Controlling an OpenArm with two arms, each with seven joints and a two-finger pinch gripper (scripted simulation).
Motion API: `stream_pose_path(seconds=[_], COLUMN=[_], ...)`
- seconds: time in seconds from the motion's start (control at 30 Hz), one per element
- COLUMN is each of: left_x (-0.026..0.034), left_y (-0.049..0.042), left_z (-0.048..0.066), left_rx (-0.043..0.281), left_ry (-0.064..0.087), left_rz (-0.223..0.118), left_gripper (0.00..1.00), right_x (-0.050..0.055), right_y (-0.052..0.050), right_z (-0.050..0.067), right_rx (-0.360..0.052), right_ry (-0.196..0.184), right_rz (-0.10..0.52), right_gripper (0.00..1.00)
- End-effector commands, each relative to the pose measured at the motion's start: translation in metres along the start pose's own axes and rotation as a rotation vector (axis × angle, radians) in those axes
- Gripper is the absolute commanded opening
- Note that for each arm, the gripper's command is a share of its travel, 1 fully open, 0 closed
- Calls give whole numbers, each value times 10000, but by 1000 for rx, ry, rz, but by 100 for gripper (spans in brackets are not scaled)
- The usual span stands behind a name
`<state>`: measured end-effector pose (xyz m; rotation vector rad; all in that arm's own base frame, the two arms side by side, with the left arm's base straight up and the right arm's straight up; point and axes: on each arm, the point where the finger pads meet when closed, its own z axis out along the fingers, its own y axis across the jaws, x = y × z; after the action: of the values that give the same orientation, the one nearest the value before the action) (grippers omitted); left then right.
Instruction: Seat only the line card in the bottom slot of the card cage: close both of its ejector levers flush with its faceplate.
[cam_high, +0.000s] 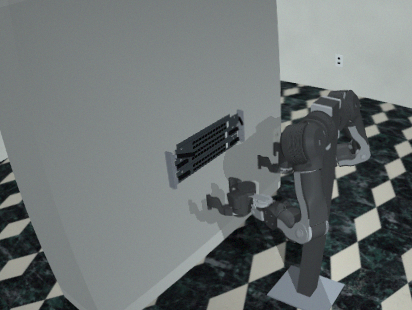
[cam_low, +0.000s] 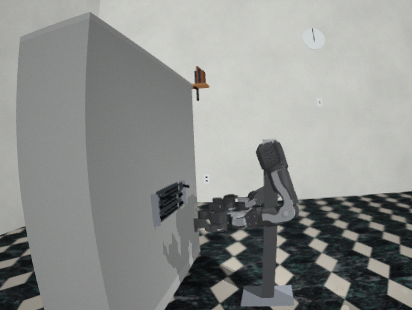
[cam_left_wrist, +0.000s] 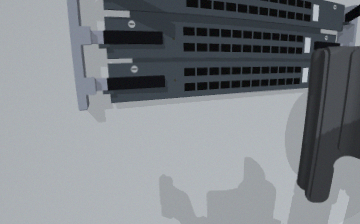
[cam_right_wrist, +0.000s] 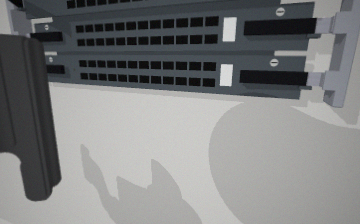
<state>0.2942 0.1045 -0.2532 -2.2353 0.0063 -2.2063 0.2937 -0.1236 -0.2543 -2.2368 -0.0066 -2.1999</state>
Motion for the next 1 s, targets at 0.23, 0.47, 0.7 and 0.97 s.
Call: stream_pose_path(seconds=[0.23, 0.47, 0.7, 0.97], left_x=[36, 34, 32, 29], left_y=[-65, -95, -137, -180], left_z=[-70, -116, -179, -243], left_rx=[2, 2, 2, 2], left_ry=[13, 13, 13, 13], left_rz=[-3, -3, -3, -3], left_gripper=[79, 84, 92, 100], right_x=[47, 45, 43, 40], right_y=[5, 1, -6, -13], right_z=[-65, -110, -174, -237], right_rx=[-6, -6, -6, -6], right_ry=[17, 17, 17, 17], right_rz=[0, 0, 0, 0], right_gripper=[79, 84, 92, 100])
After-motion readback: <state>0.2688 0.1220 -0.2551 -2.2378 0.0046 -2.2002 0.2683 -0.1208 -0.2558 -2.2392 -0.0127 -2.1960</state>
